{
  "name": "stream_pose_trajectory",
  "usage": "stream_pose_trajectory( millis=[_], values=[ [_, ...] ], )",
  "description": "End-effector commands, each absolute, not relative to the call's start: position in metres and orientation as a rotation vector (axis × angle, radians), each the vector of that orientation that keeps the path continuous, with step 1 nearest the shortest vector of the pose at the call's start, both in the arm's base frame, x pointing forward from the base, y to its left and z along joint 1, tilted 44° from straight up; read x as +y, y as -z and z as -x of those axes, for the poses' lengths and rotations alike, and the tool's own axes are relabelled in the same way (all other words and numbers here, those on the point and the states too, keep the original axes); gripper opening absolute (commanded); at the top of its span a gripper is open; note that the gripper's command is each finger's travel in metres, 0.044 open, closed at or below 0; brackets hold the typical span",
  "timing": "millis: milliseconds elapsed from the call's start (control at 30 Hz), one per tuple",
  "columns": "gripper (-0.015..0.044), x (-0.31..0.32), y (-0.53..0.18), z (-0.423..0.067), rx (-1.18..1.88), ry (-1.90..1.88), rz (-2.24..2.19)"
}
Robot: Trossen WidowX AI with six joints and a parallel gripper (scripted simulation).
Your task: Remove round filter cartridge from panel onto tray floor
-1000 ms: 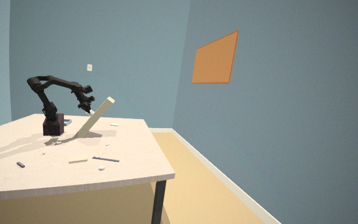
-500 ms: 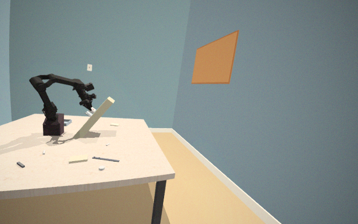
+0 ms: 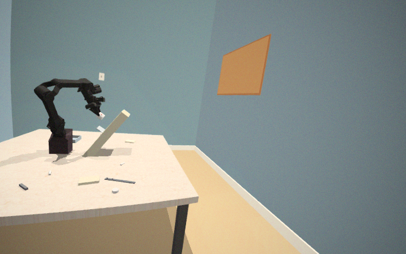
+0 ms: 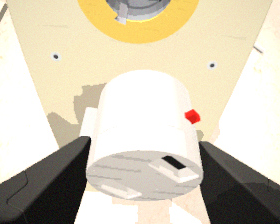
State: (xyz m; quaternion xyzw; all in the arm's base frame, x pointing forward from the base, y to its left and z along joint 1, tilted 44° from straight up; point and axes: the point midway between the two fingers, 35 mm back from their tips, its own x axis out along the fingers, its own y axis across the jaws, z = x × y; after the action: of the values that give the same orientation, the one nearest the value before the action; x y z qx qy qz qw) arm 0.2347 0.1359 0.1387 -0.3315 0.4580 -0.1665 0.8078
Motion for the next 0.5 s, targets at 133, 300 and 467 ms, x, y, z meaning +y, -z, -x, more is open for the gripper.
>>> stream_pose_trajectory(
  millis=[133,300,467],
  values=[
    [0.0,0.155,-0.135,-0.23,0.977,0.358,0.705],
    [0.0,0.172,-0.116,-0.232,0.977,0.357,0.703],
    [0.0,0.188,-0.096,-0.232,0.977,0.356,0.701]
  ],
)
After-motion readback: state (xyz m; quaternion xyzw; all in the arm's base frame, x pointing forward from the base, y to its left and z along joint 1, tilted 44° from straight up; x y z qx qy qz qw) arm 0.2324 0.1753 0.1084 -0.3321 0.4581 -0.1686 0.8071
